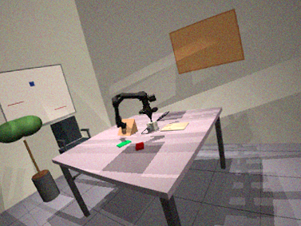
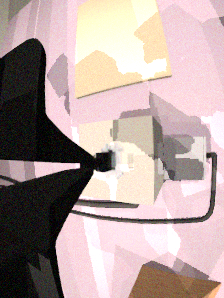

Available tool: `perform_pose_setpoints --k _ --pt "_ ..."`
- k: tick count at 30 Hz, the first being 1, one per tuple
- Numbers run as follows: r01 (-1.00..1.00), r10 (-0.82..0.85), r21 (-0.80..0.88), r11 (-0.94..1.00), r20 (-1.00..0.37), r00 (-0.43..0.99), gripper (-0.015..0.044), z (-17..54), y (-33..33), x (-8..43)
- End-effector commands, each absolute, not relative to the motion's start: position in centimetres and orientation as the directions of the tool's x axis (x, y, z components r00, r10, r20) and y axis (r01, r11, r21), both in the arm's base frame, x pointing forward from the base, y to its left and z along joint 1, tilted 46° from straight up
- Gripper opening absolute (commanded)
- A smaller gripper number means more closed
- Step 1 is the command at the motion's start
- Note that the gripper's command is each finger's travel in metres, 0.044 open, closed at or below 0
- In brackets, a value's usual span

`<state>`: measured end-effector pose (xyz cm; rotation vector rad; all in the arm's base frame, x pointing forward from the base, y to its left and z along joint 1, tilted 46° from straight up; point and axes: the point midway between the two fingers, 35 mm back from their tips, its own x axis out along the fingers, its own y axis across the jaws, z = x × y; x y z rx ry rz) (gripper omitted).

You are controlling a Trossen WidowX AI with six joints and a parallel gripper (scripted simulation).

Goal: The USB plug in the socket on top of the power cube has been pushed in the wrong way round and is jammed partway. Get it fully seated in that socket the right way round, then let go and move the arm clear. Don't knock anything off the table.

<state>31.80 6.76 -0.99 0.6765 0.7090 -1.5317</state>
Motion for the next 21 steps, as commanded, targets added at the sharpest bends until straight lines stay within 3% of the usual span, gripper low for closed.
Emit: perform_pose_setpoints --k 1,21 --pt "0.997 -0.639 -0.052 -0.052 -0.766 -0.073 0.0 -1.06 6.64 31.73" --pt "0.997 -0.639 -0.052 -0.052 -0.766 -0.073 0.0 -1.23 6.46 31.71"
